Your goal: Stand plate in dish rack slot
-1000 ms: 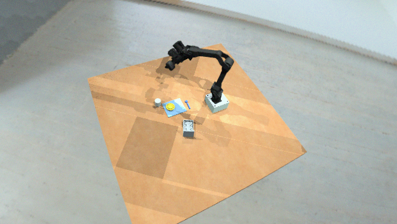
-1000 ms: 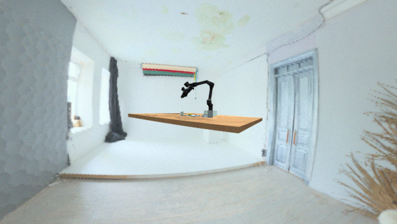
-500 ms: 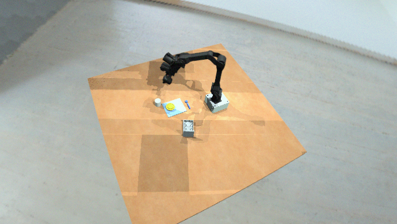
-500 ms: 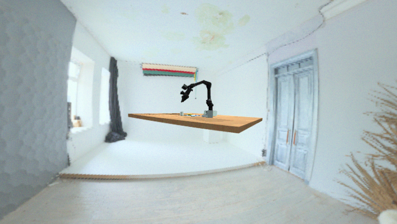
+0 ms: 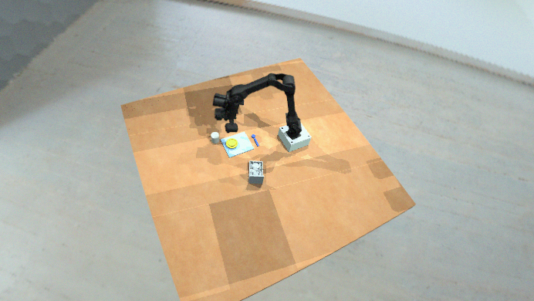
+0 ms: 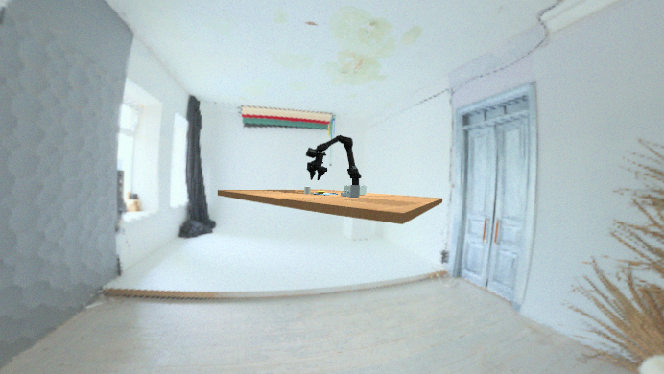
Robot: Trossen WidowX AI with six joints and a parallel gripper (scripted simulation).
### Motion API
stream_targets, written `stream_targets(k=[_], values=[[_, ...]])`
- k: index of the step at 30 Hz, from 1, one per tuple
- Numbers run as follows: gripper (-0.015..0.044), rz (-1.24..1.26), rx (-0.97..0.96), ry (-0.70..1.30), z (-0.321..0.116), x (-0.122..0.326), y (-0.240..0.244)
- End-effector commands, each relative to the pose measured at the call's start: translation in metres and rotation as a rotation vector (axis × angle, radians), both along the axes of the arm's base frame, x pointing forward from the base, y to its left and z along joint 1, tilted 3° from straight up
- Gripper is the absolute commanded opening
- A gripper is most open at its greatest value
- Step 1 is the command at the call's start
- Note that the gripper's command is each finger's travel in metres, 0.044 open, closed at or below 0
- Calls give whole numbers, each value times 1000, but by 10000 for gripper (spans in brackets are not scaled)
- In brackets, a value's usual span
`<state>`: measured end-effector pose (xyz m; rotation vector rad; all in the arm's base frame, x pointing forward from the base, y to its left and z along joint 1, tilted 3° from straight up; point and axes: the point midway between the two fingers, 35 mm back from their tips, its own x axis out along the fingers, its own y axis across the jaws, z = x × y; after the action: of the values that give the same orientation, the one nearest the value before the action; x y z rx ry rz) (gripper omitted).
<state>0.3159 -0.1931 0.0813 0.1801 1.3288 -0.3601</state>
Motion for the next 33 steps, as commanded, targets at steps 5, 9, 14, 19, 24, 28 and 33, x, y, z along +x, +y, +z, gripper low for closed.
stream_targets(k=[5, 9, 14, 19, 24, 28, 33], values=[[400, 192, 42, 153, -29, 8, 40], [400, 255, 56, 205, -38, 7, 54], [400, 255, 56, 205, -42, 8, 53], [400, 255, 56, 205, -50, 8, 53], [400, 255, 56, 205, -58, 9, 52], [400, 255, 56, 205, -65, 9, 52], [400, 255, 56, 205, -73, 9, 52]])
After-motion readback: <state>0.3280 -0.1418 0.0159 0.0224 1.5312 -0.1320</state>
